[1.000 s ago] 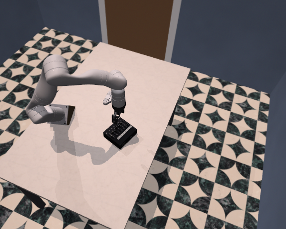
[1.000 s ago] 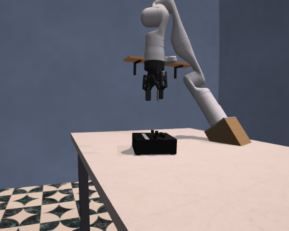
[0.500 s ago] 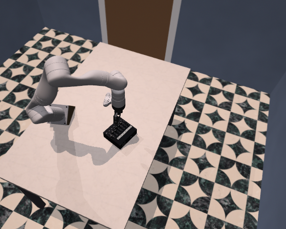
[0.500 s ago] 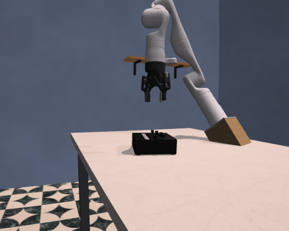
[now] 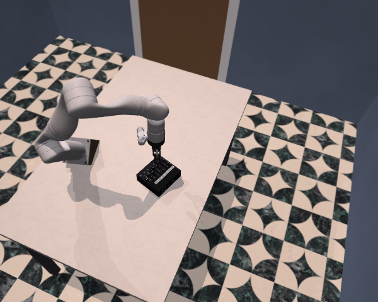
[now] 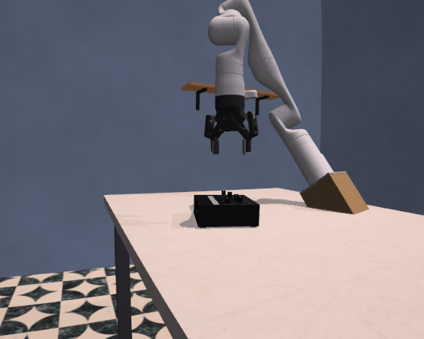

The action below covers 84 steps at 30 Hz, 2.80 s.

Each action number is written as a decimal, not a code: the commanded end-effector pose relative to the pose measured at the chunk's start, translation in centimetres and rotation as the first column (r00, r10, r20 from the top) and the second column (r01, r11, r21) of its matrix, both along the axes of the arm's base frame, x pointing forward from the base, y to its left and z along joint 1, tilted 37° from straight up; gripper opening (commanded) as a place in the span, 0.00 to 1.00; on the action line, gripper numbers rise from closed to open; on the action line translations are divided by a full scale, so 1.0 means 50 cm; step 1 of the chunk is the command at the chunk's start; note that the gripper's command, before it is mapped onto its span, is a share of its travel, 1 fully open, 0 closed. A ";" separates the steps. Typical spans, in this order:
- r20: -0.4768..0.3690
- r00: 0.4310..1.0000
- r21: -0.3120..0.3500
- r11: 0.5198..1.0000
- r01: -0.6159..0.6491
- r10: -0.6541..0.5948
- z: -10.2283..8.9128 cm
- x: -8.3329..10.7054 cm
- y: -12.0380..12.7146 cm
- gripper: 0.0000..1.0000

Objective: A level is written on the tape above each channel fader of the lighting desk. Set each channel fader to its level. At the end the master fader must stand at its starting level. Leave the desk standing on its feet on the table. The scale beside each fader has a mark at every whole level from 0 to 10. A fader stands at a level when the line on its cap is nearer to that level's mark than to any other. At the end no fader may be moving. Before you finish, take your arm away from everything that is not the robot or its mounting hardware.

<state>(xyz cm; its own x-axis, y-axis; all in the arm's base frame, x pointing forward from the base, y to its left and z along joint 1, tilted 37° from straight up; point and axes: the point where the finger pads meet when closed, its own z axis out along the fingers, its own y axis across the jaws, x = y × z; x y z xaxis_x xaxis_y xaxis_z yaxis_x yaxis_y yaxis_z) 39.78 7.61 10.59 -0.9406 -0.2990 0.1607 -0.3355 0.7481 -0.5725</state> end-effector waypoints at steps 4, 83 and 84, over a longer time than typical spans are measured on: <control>-0.103 0.989 0.002 0.994 -0.111 0.111 -0.012 -0.004 -0.008 1.00; -0.382 -0.644 0.796 -0.118 -0.593 0.663 -0.123 -0.055 -0.014 1.00; -0.382 -0.644 0.796 -0.118 -0.593 0.663 -0.123 -0.055 -0.014 1.00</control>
<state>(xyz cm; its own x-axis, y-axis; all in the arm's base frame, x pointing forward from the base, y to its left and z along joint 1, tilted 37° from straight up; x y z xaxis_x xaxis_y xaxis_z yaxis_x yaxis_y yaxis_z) 36.99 6.95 4.41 0.8614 -0.4685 0.1964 -0.5032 -0.7341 0.4560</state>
